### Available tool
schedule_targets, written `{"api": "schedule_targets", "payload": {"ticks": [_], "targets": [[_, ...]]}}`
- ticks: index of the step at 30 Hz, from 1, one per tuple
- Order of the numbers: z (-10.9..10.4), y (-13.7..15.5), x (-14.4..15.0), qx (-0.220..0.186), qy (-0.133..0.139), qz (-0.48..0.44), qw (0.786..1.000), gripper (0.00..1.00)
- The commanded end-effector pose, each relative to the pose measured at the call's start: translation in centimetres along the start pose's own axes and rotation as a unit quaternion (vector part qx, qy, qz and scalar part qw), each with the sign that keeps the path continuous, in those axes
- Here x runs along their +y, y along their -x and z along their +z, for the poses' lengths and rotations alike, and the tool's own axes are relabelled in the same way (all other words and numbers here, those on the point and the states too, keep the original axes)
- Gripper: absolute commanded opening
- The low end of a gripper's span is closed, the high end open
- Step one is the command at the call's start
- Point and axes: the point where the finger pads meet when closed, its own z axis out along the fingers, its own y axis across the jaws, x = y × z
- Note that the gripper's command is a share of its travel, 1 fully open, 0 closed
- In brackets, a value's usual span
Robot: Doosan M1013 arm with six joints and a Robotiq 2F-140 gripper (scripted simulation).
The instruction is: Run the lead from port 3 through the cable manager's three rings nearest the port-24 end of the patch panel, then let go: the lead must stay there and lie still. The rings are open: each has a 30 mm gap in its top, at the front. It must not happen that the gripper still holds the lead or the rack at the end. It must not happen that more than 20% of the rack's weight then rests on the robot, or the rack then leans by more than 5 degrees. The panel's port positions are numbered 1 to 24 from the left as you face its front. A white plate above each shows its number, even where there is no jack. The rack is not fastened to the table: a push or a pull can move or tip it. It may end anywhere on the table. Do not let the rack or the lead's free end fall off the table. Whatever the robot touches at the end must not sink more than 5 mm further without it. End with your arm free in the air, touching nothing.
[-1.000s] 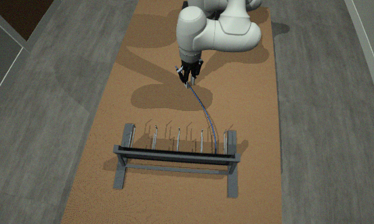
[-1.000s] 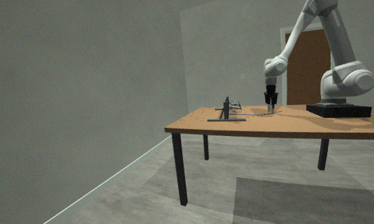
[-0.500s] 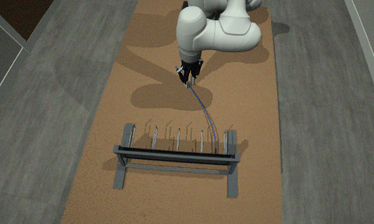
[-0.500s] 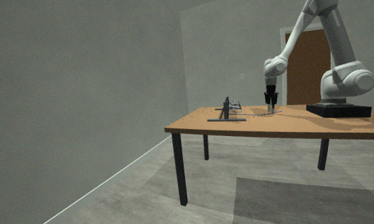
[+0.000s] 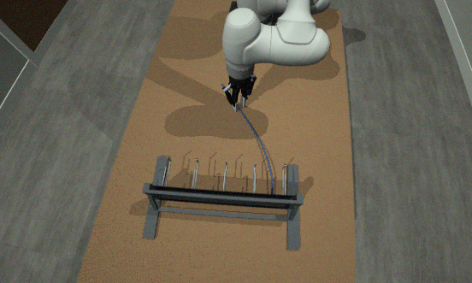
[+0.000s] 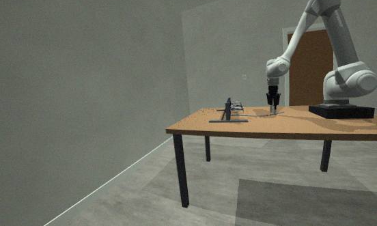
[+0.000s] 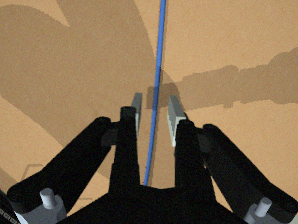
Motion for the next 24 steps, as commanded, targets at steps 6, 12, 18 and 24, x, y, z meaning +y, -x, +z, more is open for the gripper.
{"api": "schedule_targets", "payload": {"ticks": [6,12,18,24], "targets": [[0.30,-0.60,0.09,0.003,0.001,0.001,1.000,0.20],[0.30,-0.94,0.14,0.003,0.001,0.001,1.000,0.20],[0.30,-1.00,0.14,0.003,0.001,0.001,1.000,0.20],[0.30,-1.00,0.14,0.003,0.001,0.001,1.000,0.20]]}}
